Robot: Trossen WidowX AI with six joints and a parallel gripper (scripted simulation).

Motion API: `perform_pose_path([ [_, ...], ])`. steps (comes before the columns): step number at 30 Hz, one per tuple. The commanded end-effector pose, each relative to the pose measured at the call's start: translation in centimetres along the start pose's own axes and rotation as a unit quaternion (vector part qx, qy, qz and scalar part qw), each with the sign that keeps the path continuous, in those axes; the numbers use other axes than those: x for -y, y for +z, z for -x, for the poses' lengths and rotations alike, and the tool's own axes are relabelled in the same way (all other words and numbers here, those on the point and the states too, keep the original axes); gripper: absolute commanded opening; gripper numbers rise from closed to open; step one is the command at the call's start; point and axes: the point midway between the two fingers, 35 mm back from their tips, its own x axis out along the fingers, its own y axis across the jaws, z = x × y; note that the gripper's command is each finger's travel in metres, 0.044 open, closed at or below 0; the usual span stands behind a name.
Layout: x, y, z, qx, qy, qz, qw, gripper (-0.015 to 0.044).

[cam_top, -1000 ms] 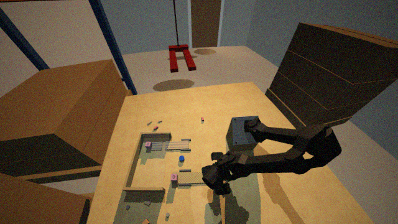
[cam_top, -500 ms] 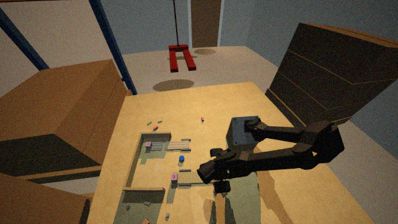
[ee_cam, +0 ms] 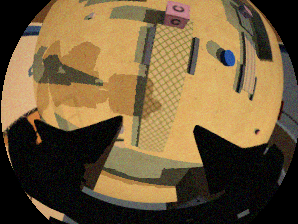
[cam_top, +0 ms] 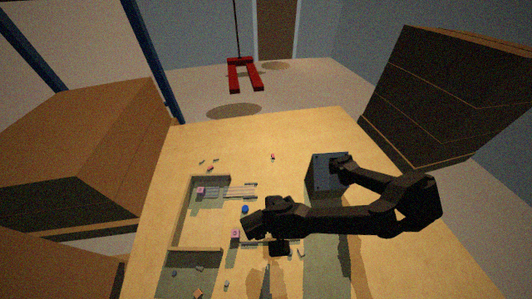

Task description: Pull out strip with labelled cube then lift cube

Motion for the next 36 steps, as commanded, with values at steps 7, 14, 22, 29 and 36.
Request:
perform_pose_path([
  [7, 0.1, 4.0, 0.4, -0.002, 0.001, -0.001, 1.0, 0.044],
  [14, 0.1, 7.0, 0.8, -0.002, 0.001, 0.0, 1.0, 0.044],
  [22, 0.1, 10.4, 1.1, -0.001, 0.001, 0.001, 1.0, 0.044],
  [29, 0.2, 13.4, 1.3, 0.0, 0.001, 0.002, 1.0, 0.044],
  [36, 0.4, 14.8, 1.1, 0.0, 0.001, 0.002, 1.0, 0.0361],
])
